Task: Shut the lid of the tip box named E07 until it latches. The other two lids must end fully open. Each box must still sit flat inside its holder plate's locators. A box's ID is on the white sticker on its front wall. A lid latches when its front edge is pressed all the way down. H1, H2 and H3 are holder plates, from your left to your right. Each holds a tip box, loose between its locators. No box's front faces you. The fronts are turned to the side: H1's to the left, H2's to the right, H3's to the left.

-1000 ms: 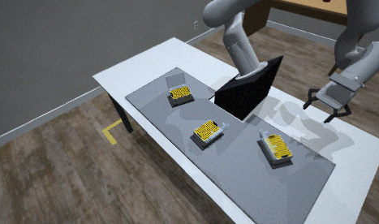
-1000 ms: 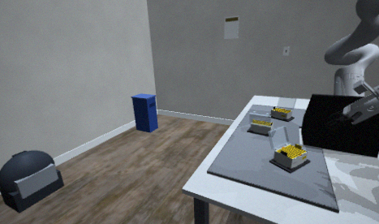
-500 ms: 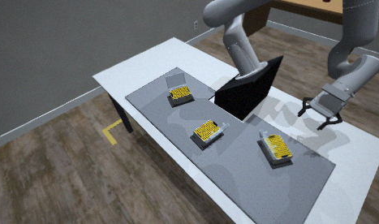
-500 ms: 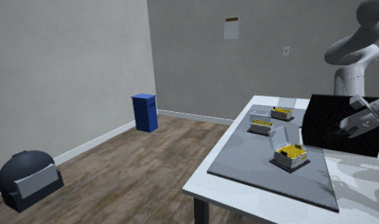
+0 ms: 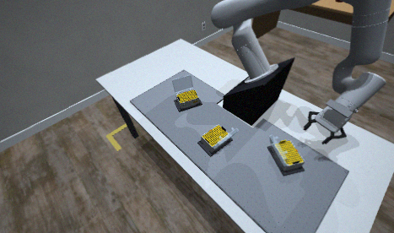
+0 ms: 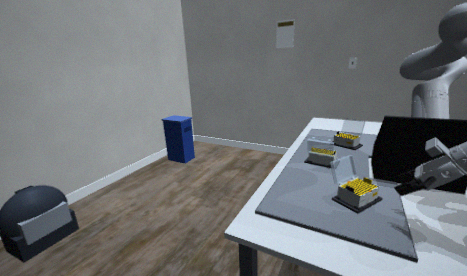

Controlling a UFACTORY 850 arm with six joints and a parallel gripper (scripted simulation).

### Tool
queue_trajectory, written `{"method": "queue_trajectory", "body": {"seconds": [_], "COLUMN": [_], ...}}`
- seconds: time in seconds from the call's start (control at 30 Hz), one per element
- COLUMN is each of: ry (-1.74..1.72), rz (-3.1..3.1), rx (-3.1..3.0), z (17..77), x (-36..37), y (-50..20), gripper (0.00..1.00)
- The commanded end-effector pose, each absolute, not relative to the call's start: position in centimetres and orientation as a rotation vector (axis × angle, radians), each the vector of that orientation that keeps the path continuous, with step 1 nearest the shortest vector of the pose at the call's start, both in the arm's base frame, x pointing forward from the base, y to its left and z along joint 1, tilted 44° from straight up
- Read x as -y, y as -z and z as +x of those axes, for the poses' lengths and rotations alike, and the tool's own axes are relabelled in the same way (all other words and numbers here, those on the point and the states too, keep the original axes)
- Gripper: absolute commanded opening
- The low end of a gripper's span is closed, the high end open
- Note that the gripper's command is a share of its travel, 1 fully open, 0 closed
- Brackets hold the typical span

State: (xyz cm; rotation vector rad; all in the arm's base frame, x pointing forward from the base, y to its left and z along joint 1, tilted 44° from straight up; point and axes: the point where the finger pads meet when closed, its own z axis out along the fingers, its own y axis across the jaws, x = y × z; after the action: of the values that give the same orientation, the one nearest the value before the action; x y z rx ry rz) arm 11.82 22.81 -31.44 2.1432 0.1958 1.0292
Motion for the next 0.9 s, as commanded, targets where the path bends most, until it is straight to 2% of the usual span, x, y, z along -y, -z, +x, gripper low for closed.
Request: {"method": "queue_trajectory", "body": {"seconds": [0.0,0.43,0.87], "ry": [-1.030,-1.030,-1.030], "rz": [2.145,2.145,2.145], "rx": [-0.195,-0.195,-0.195], "z": [11.9,12.2,12.2], "x": [-21.9,-17.4,-17.4], "y": [32.7,37.4,37.4], "gripper": [1.00,1.00,1.00]}}
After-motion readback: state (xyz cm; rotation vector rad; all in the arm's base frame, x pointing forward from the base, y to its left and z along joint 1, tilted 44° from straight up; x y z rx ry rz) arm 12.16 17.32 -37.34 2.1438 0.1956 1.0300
